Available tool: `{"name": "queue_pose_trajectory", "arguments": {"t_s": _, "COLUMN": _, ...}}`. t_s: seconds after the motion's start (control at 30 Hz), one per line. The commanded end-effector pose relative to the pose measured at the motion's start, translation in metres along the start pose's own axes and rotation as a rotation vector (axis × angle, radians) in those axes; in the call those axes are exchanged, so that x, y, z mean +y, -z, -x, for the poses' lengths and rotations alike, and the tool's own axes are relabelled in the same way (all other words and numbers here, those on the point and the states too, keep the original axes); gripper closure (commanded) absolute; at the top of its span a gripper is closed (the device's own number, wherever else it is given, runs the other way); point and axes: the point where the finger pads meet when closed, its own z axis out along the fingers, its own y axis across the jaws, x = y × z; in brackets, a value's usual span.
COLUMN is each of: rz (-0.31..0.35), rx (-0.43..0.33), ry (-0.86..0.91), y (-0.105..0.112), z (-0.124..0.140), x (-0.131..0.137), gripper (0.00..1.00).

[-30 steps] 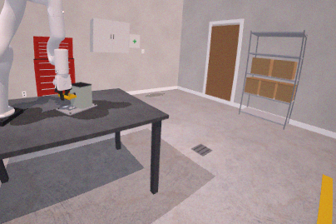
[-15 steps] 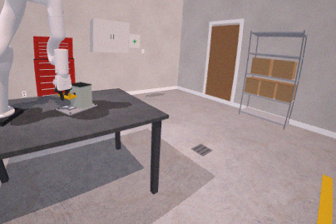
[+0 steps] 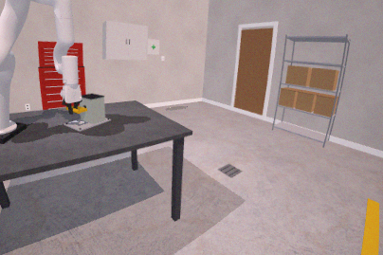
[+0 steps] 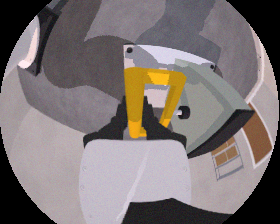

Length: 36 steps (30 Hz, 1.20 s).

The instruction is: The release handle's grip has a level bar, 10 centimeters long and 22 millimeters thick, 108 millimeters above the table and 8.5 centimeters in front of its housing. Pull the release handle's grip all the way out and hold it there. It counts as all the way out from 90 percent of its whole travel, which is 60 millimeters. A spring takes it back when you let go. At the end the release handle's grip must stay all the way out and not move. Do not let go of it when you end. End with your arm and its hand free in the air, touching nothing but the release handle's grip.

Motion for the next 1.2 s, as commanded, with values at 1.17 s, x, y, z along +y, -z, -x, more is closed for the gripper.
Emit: {"name": "queue_pose_trajectory", "arguments": {"t_s": 1.17, "rz": 0.001, "rx": -0.001, "ry": 0.000, "y": 0.000, "z": 0.000, "x": -0.037, "gripper": 1.00}}
